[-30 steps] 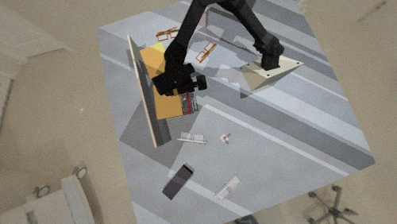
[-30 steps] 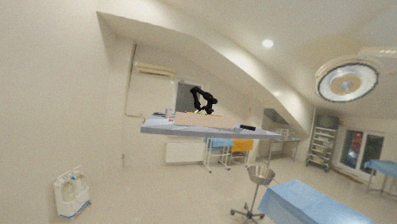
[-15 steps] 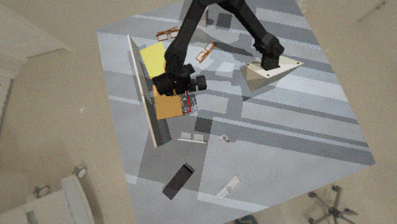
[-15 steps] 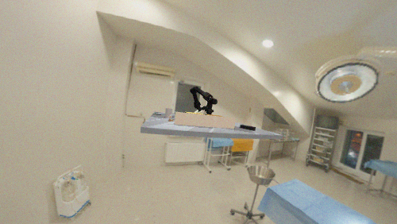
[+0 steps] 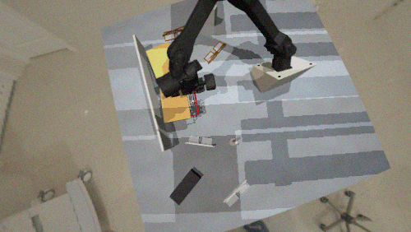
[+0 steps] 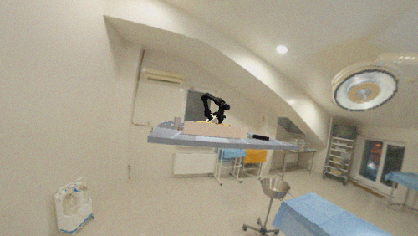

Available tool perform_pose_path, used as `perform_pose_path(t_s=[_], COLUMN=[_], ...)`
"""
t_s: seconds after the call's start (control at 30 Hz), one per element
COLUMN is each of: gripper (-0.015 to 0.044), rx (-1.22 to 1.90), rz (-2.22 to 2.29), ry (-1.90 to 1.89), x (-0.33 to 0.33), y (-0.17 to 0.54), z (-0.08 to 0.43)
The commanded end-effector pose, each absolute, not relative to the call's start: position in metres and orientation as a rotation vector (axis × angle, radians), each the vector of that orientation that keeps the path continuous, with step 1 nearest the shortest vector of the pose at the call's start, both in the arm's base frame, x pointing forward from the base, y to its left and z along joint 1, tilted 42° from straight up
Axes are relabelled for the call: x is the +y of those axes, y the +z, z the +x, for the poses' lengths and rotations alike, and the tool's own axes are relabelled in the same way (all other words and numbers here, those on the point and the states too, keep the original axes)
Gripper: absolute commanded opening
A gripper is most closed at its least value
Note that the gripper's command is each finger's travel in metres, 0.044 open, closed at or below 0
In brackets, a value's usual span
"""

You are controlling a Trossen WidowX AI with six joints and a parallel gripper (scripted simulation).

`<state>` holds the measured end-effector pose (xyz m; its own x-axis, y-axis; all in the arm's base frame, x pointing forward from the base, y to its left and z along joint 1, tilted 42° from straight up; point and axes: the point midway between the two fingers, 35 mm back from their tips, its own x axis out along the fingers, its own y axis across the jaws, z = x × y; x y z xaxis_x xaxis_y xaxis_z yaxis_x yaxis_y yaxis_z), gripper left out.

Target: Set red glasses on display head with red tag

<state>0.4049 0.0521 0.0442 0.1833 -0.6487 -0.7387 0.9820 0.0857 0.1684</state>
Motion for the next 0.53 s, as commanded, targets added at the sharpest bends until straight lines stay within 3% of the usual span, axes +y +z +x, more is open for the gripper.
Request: perform_pose_path(t_s=[0.0, 0.5], gripper=[0.0107, 0.0107], rx=[0.562, 0.565], rz=[0.751, 0.749], ry=[-1.322, -1.324], x=[0.053, 0.06], y=[0.046, 0.049], z=[0.4, 0.345])
